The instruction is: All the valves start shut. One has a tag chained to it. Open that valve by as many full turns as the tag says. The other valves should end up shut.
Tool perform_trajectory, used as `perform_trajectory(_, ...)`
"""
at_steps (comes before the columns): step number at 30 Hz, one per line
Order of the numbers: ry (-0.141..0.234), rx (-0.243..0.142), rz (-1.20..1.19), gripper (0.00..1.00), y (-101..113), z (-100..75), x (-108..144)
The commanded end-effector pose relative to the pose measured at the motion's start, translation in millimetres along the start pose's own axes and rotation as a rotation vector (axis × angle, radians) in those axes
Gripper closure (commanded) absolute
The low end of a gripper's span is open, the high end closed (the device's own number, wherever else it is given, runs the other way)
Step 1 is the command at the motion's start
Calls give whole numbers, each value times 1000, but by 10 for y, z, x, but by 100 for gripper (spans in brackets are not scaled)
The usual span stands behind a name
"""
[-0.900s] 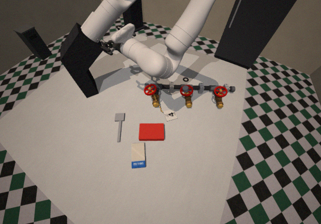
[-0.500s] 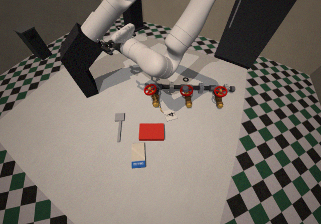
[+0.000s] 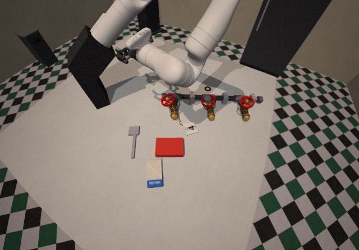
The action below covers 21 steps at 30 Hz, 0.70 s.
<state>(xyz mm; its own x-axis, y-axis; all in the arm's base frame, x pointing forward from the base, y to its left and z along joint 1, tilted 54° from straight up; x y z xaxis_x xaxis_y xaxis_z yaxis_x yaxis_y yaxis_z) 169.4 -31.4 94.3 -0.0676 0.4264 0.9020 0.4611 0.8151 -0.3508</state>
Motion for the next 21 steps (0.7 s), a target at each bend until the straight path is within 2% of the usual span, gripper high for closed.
perform_trajectory(1,-10,-73,-24,0,99,-32,21)
perform_trajectory(5,-32,-207,-59,0,320,-132,56)
perform_trajectory(7,-32,-207,-59,0,320,-132,56)
perform_trajectory(10,-57,-340,-88,0,526,-272,94)
perform_trajectory(13,-92,-493,-114,0,739,-480,140)
perform_trajectory(19,-183,-817,-141,0,1071,-1081,237)
perform_trajectory(21,-214,-911,-134,0,1115,-1287,247)
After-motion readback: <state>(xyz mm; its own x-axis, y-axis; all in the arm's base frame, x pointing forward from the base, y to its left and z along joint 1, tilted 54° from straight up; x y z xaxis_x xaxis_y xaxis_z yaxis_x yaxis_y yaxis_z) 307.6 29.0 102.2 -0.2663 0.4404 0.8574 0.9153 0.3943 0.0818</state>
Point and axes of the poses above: the point where the finger pads meet when closed, its own z axis out along the fingers, its own x axis across the jaws, y = z × x, the point moved 7 cm from there along -z, back along the fingers, and after that the axes turned 2 degrees about z, right-handed, at the moved point
